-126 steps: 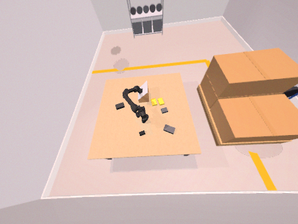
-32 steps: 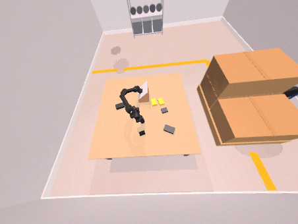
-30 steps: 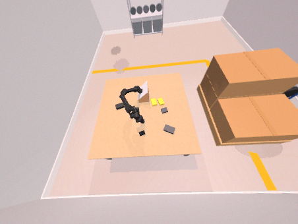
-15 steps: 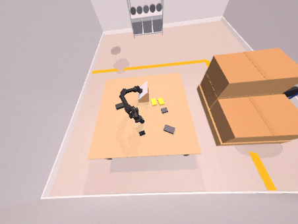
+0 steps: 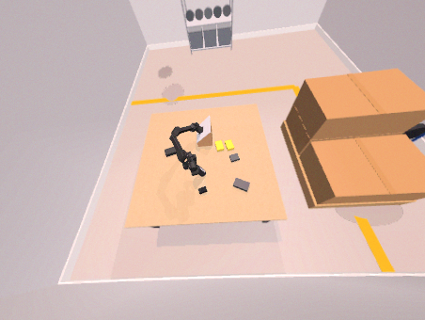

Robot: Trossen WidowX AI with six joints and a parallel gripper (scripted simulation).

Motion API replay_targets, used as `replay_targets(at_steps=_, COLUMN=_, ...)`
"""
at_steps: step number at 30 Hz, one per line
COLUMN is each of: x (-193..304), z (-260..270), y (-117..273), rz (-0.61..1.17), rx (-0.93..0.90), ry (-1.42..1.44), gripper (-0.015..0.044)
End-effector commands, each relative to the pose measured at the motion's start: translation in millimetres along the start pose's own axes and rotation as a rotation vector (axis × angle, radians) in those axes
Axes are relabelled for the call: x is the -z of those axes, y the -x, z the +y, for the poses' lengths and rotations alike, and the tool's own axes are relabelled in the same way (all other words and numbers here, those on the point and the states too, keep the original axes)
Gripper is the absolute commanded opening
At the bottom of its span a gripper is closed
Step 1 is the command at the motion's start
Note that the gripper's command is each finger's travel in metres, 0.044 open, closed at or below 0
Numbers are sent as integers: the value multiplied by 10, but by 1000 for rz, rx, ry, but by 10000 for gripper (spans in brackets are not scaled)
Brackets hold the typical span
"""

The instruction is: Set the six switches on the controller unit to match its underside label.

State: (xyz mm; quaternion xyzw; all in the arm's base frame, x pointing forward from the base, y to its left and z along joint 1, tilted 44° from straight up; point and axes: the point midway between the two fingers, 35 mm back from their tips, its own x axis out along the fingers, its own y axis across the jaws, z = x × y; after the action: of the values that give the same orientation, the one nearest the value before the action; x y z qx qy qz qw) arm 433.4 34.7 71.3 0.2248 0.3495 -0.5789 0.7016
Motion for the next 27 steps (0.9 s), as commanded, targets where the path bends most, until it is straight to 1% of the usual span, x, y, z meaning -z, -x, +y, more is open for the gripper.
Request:
replay_targets(at_steps=1, x=-79, z=-6, y=-51, rz=-17, rx=8, ry=-5, gripper=338)
replay_targets(at_steps=27, x=-271, z=-8, y=-119, rz=-40, rx=8, ry=-5, gripper=338)
